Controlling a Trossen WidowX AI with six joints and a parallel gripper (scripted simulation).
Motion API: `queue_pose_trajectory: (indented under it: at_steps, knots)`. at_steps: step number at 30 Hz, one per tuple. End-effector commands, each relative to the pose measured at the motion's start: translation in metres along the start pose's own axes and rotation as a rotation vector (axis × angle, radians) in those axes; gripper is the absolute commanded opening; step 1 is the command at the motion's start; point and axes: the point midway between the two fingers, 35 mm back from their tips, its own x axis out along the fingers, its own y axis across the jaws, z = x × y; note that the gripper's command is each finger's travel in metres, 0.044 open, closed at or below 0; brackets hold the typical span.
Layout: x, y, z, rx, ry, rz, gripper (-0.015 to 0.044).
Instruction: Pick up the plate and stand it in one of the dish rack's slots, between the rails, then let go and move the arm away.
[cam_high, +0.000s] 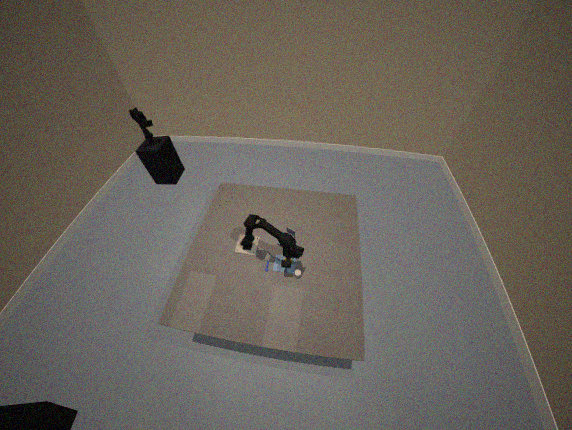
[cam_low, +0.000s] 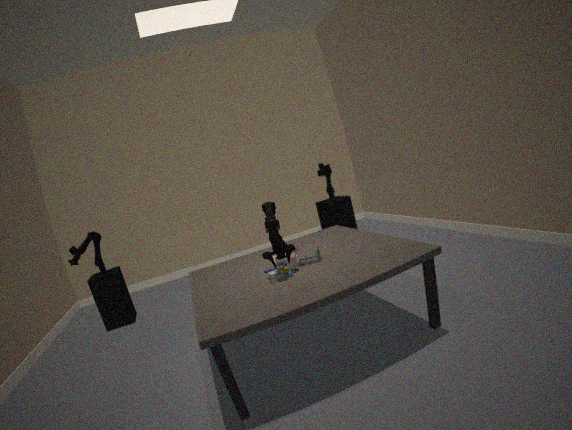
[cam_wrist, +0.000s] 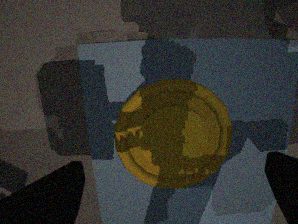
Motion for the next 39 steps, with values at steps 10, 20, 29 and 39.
queue_pose_trajectory:
  at_steps: [10, 20, 29, 39]
  knots:
    - [0.023, -0.001, -0.001, 0.005, 0.012, 0.000, 0.0400]
    - [0.039, -0.002, -0.001, 0.005, 0.012, 0.000, 0.0400]
    - [0.043, -0.001, -0.001, 0.005, 0.012, 0.000, 0.0364]
    - [0.043, -0.001, -0.001, 0.005, 0.012, 0.000, 0.0317]
